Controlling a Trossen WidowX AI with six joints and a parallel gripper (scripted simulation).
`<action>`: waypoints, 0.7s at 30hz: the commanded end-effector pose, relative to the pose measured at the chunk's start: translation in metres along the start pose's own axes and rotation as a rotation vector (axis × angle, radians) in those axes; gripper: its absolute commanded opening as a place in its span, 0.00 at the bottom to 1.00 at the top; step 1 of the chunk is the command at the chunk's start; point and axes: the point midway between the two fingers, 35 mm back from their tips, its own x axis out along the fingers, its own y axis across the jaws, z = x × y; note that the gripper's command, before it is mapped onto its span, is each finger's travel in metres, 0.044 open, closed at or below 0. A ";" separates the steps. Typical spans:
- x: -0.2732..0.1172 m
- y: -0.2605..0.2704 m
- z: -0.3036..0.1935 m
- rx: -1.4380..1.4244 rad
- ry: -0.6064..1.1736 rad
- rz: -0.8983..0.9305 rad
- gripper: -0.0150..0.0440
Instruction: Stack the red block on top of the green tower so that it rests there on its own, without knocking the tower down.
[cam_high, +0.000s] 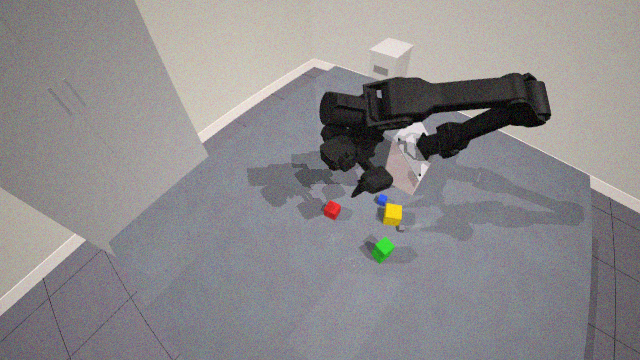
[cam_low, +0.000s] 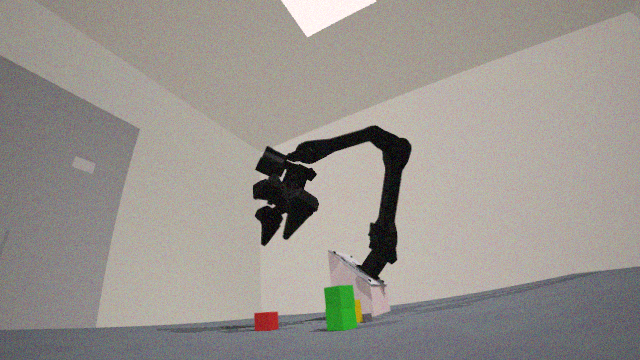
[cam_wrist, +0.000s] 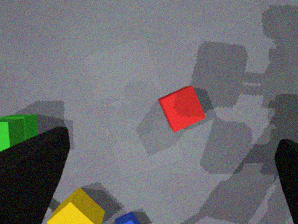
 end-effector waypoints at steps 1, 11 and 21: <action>0.016 -0.006 0.003 -0.109 0.073 0.013 1.00; 0.060 -0.020 -0.001 -0.360 0.252 0.100 1.00; 0.080 -0.025 -0.007 -0.469 0.324 0.155 1.00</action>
